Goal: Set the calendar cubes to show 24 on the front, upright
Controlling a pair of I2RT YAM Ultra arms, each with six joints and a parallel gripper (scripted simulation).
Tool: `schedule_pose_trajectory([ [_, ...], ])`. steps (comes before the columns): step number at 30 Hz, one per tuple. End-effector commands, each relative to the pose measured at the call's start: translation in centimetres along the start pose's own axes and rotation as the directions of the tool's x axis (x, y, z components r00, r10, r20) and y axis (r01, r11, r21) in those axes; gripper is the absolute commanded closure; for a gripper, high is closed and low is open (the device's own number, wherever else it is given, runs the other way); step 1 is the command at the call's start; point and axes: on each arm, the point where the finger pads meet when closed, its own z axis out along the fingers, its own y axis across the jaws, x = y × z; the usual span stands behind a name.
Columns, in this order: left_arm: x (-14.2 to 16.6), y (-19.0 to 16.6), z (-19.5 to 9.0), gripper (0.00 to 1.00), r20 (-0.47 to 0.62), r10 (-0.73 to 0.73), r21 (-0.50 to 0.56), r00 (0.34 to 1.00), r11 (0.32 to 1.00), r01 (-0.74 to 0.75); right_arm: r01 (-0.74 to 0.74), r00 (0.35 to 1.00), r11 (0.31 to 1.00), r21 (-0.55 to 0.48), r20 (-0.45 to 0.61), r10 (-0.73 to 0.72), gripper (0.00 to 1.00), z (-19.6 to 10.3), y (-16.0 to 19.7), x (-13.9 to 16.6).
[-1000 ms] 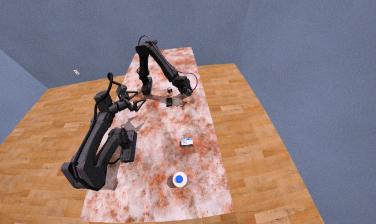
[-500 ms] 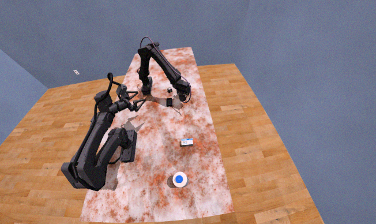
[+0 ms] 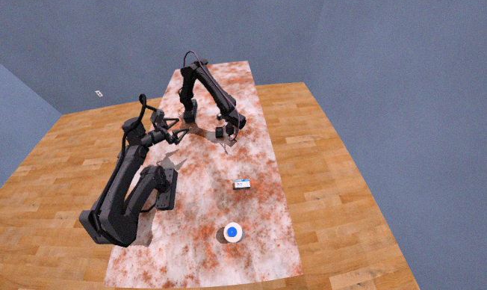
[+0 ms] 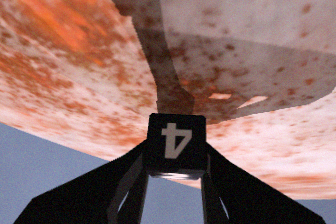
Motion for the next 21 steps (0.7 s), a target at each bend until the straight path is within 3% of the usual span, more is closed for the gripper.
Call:
schedule_pose_trajectory([
  [1, 1.0, 0.8, -1.3, 0.74, -0.013, 0.001, -0.016, 1.0, 1.0, -0.001, -0.02, 1.0, 1.0, 0.005, 0.015, 0.02, 0.0, -0.2, 0.1, -1.2],
  [21, 0.6, 0.6, -0.6, 0.74, -0.015, 0.006, -0.009, 1.0, 1.0, -0.006, -0.02, 1.0, 1.0, 0.005, 0.015, 0.02, 0.0, -0.2, 0.1, -1.2],
])
